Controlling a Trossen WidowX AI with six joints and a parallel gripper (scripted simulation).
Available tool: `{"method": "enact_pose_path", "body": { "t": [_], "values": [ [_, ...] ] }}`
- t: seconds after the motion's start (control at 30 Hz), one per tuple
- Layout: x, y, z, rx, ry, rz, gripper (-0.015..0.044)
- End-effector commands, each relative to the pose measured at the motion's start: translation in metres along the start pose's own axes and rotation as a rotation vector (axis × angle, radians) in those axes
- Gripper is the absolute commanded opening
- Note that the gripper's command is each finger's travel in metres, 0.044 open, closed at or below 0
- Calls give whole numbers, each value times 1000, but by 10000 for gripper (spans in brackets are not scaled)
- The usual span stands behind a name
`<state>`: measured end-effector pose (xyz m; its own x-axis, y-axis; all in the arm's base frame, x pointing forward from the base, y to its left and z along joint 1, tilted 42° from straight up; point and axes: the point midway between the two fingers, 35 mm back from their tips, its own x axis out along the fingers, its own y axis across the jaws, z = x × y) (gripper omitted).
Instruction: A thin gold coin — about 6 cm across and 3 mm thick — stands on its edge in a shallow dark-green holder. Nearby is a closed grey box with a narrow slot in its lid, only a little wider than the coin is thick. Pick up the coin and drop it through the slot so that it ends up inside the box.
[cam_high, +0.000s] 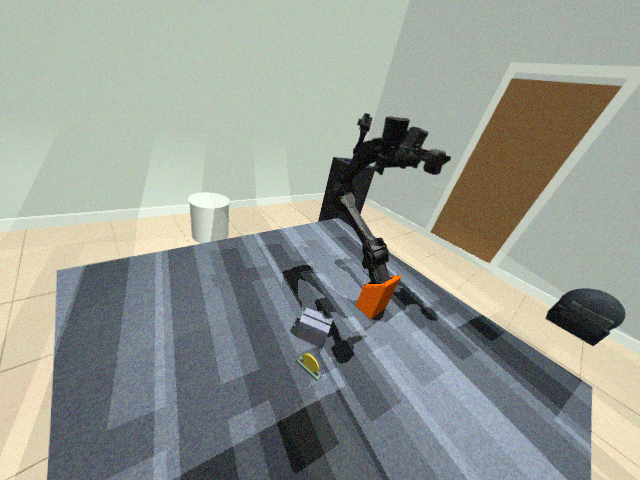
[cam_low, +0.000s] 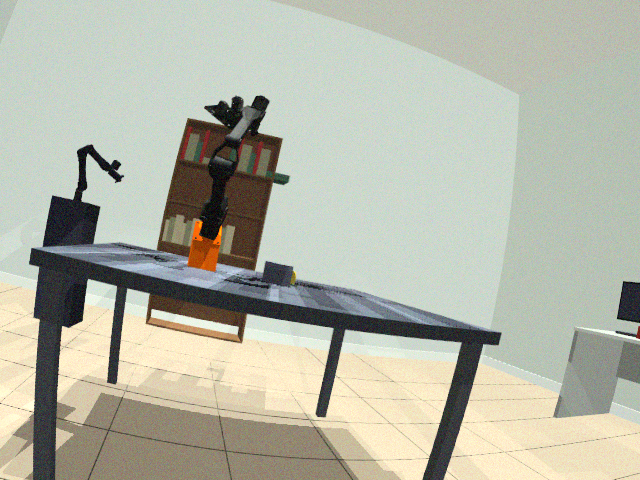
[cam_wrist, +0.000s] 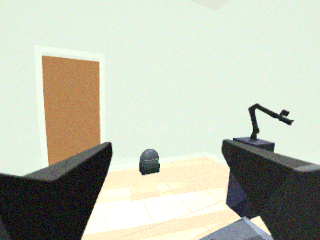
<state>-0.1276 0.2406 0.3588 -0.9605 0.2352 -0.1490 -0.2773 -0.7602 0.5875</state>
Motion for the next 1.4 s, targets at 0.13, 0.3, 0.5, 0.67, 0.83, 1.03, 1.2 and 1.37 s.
{"method": "enact_pose_path", "body": {
  "t": [0.13, 0.3, 0.5, 0.67, 0.83, 1.03, 1.2, 1.37],
  "values": [
    [-14, -58, 2, 252, -16, -206, 269],
    [-48, -138, -7, 619, -75, -493, 161],
    [-106, -218, -47, 1080, -184, -804, 161],
    [-162, -264, -89, 1425, -308, -1062, 161],
    [-225, -296, -138, 1728, -469, -1353, 161],
    [-302, -308, -206, 2041, -710, -1725, 161],
    [-361, -300, -266, 2229, -966, -2073, 161],
    [-414, -277, -326, 2278, -1259, -2478, 161]
  ]
}}
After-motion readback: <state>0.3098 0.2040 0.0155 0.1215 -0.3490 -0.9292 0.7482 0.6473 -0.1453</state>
